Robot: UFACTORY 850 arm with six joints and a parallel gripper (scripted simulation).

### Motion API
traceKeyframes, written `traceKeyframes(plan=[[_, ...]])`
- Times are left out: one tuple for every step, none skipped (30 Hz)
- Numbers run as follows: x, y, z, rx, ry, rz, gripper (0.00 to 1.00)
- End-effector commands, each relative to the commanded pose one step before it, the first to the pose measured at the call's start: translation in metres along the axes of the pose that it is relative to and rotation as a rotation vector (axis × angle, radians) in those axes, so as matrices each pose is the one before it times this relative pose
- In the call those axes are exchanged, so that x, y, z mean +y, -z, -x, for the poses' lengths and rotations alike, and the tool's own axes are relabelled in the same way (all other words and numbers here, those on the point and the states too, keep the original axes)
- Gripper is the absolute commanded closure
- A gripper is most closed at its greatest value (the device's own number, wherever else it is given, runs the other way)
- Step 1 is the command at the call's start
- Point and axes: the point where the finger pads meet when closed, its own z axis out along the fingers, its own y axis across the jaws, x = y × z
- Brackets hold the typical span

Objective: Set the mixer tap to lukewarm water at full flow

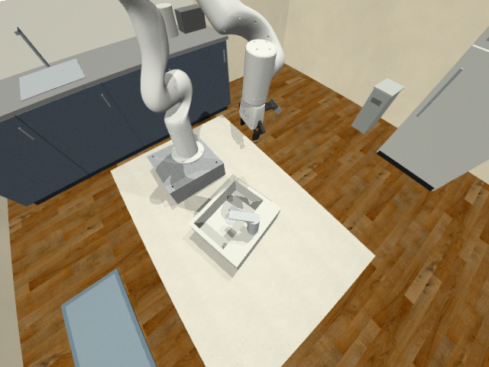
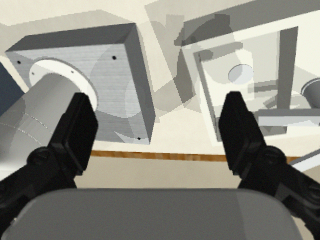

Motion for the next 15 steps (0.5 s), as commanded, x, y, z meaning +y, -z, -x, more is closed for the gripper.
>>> traceKeyframes(plan=[[0.06508, 0.00337, 0.03041, 0.01992, -0.24295, 0.04402, 0.0], [0.01395, 0.00024, 0.00322, 0.0, 0.0, 0.0, 0.0], [0.0, 0.0, 0.0, 0.0, 0.0, 0.0, 0.0], [0.0, 0.0, 0.0, 0.0, 0.0, 0.0, 0.0], [0.04123, -0.00037, 0.01831, 0.00931, -0.10348, 0.01799, 0.0], [0.00993, -0.00032, 0.00222, 0.0, 0.0, 0.0, 0.0], [0.00724, -0.00024, 0.00159, 0.0, 0.0, 0.0, 0.0], [0.01106, -0.00032, 0.00229, 0.0, 0.0, 0.0, 0.0], [0.01493, -0.001, 0.01112, 0.00787, -0.09326, 0.01587, 0.0], [0.01658, -0.00119, 0.00324, 0.0, 0.0, 0.0, 0.0], [0.01402, -0.00157, 0.00908, 0.00627, -0.07891, 0.01321, 0.0], [0.01348, -0.00132, 0.00304, 0.0, 0.0, 0.0, 0.0], [0.01441, -0.00139, 0.00326, 0.0, 0.0, 0.0, 0.0], [0.01446, -0.00181, 0.00891, 0.00465, -0.06164, 0.0102, 0.0], [0.01548, -0.00188, 0.00329, 0.0, 0.0, 0.0, 0.0]])
